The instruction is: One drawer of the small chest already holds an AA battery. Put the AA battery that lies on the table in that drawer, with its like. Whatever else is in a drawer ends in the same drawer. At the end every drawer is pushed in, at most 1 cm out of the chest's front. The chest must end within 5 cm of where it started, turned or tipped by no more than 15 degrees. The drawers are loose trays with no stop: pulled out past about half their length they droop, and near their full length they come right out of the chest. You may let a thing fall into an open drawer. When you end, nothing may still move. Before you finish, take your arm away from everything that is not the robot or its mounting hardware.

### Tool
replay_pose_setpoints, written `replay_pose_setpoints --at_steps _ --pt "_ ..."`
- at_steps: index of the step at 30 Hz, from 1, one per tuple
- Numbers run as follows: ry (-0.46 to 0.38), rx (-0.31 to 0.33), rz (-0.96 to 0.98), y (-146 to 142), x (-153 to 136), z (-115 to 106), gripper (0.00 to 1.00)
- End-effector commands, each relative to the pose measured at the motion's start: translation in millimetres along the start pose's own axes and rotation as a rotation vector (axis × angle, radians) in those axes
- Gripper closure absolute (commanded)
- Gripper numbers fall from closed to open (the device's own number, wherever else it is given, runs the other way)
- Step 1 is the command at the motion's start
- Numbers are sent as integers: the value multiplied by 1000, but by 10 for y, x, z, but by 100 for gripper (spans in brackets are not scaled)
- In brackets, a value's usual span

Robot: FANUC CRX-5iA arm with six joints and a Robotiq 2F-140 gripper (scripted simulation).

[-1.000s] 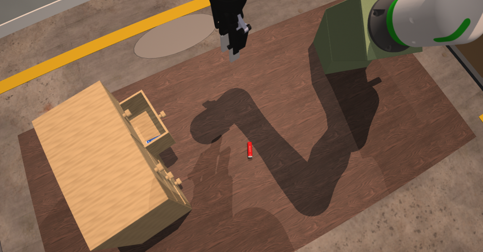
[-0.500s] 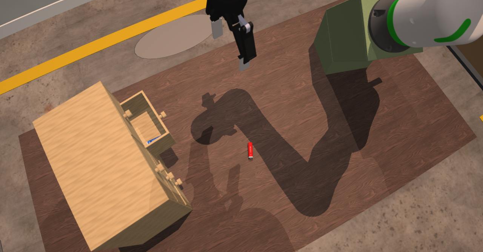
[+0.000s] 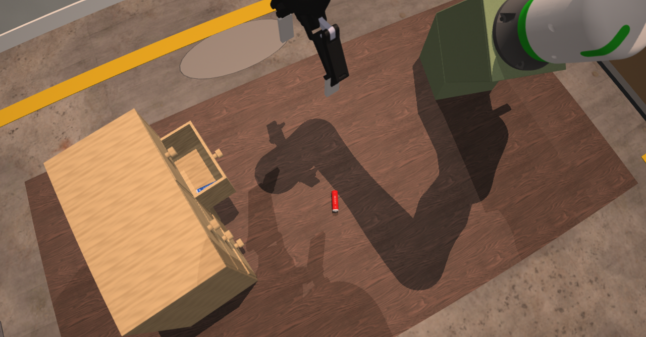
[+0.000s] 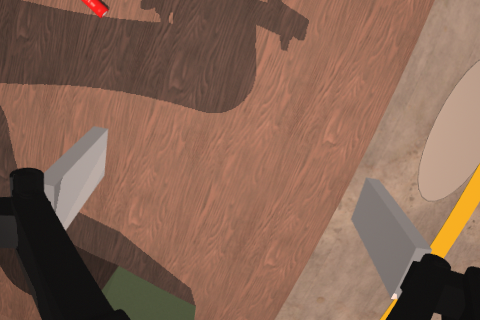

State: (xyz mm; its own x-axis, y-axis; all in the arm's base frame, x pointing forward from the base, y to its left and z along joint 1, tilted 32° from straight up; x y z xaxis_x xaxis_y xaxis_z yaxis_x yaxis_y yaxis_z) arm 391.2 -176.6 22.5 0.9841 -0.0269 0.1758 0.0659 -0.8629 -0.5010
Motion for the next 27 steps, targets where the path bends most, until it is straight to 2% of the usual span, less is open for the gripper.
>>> replay_pose_setpoints --at_steps 1,5,7,12,16,19,27 --pt "0 0 0 -1 3 -129 0" --pt "0 0 0 0 3 -460 0" --pt "0 0 0 0 3 -460 0" --pt "0 0 0 0 3 -945 0" --pt "0 0 0 0 3 -1209 0" --pt "0 0 0 0 3 -1283 0" --pt "0 0 0 -1 31 -1289 0"
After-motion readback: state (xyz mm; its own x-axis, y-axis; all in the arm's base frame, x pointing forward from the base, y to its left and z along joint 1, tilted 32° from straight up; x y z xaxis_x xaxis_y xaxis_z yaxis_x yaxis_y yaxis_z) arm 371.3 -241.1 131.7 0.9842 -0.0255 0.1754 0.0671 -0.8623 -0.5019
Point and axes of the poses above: the point where the finger pads meet when closed, its own z axis out along the fingers, its own y axis across the jaws, x = y × z, the point moved 7 cm from there along -z, back along the fingers, and after that the axes turned 4 degrees about z, right-handed, at the moved point
